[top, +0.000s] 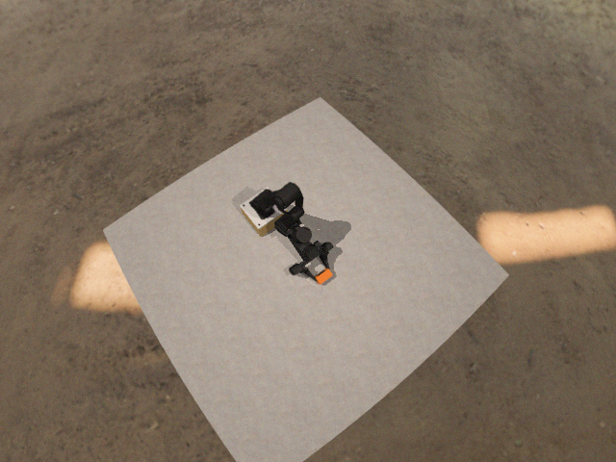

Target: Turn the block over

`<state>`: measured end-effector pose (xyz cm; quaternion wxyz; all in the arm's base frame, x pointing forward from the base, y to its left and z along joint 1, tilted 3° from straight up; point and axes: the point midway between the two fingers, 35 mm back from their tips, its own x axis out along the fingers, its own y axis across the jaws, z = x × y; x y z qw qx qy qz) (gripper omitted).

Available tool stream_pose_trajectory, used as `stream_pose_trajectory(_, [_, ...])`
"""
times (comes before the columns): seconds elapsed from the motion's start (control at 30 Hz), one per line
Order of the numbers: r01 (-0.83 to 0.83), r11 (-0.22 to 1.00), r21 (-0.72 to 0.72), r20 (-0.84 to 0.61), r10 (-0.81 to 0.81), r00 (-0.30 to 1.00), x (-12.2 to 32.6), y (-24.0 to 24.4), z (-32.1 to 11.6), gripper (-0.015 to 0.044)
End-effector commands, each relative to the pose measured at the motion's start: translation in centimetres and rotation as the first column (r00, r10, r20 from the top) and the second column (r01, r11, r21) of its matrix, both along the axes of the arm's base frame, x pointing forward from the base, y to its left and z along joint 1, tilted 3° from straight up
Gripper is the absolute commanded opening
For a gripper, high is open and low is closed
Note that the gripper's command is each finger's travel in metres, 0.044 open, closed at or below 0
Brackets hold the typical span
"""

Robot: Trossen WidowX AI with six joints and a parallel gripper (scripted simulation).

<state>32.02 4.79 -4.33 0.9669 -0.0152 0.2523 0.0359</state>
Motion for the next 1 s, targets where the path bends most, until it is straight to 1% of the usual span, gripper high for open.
stream_pose_trajectory(0.0, [0.002,1.000,-0.002,0.028,-0.002,1.000,-0.33,-0.12,0.32,0.0000])
stream_pose_trajectory(0.57, [0.002,1.000,-0.002,0.028,-0.002,1.000,-0.33,-0.12,0.32,0.0000])
stream_pose_trajectory(0.97, [0.002,1.000,-0.002,0.028,-0.002,1.000,-0.33,-0.12,0.32,0.0315])
